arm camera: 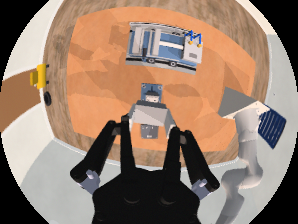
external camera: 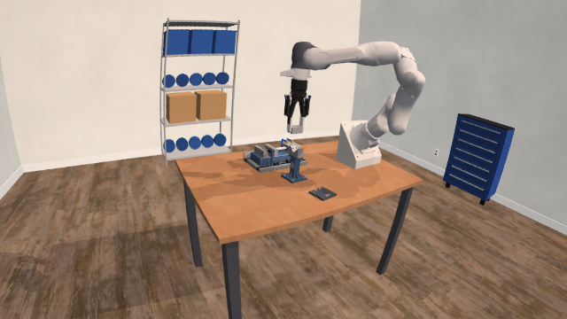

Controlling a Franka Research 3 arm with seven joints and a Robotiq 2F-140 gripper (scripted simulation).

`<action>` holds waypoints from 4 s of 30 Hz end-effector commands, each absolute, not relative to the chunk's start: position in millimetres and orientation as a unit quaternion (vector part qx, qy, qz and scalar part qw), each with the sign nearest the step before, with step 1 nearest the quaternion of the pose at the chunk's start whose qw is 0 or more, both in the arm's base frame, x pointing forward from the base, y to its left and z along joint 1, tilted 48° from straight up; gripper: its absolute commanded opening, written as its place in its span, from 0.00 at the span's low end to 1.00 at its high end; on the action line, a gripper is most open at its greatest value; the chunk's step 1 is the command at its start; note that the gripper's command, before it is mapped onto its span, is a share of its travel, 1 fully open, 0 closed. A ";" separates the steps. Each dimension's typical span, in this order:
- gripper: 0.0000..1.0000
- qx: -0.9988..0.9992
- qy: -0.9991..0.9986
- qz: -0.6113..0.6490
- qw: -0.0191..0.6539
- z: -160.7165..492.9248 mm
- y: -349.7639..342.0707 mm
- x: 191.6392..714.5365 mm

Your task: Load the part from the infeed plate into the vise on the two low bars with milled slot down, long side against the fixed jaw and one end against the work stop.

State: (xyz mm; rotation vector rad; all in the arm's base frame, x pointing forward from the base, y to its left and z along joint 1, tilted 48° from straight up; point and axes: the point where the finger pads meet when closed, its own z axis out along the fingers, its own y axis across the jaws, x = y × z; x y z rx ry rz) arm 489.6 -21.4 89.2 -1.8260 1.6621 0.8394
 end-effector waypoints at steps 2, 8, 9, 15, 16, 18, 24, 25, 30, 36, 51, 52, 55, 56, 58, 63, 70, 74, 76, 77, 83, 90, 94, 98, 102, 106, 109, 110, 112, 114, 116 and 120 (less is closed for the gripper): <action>0.00 -0.636 0.657 0.327 0.237 81.4 -30.7 493.0; 0.00 -0.607 0.686 0.337 0.219 72.5 -39.7 498.0; 0.00 -0.599 0.693 0.340 0.214 69.9 -42.1 499.4; 0.00 -0.561 0.725 0.350 0.192 58.9 -52.7 504.9; 0.00 -0.551 0.733 0.353 0.186 55.9 -55.4 506.3; 0.00 -0.540 0.742 0.355 0.180 52.8 -58.3 507.8; 0.00 -0.505 0.766 0.363 0.161 43.1 -67.0 512.0; 0.00 -0.498 0.771 0.365 0.158 41.0 -68.8 512.9; 0.00 -0.468 0.790 0.371 0.142 32.8 -75.9 516.2; 0.00 -0.428 0.812 0.378 0.123 22.1 -84.9 520.1; 0.00 -0.319 0.860 0.392 0.074 -6.2 -107.5 528.8; 0.00 -0.318 0.860 0.392 0.073 -6.6 -107.7 528.9; 0.00 -0.296 0.867 0.395 0.064 -12.0 -111.9 530.3; 0.00 -0.296 0.867 0.395 0.064 -12.0 -111.9 530.3; 0.00 -0.277 0.874 0.396 0.056 -16.8 -115.6 531.5; 0.00 -0.238 0.884 0.400 0.040 -26.5 -122.8 533.7; 0.00 -0.179 0.897 0.404 0.018 -40.8 -133.3 536.6; 0.00 -0.158 0.900 0.405 0.010 -45.8 -136.9 537.4; 0.00 -0.139 0.903 0.406 0.003 -50.3 -140.2 538.2; 0.00 -0.130 0.904 0.407 -0.001 -52.4 -141.7 538.5; 0.00 -0.089 0.908 0.409 -0.016 -62.2 -148.7 539.9; 0.00 -0.068 0.910 0.409 -0.023 -67.0 -152.2 540.5; 0.00 -0.060 0.910 0.410 -0.026 -68.9 -153.6 540.7; 0.00 -0.057 0.910 0.410 -0.027 -69.6 -154.0 540.8; 0.00 -0.057 0.910 0.410 -0.027 -69.6 -154.1 540.8; 0.00 -0.057 0.910 0.410 -0.027 -69.6 -154.1 540.8; 0.00 -0.057 0.910 0.410 -0.027 -69.6 -154.1 540.8; 0.00 -0.057 0.910 0.410 -0.027 -69.6 -154.1 540.8; 0.00 -0.057 0.910 0.410 -0.027 -69.6 -154.1 540.8; 0.00 -0.057 0.910 0.410 -0.027 -69.6 -154.1 540.8; 0.00 -0.057 0.910 0.410 -0.027 -69.6 -154.1 540.8; 0.00 -0.057 0.910 0.410 -0.027 -69.6 -154.1 540.8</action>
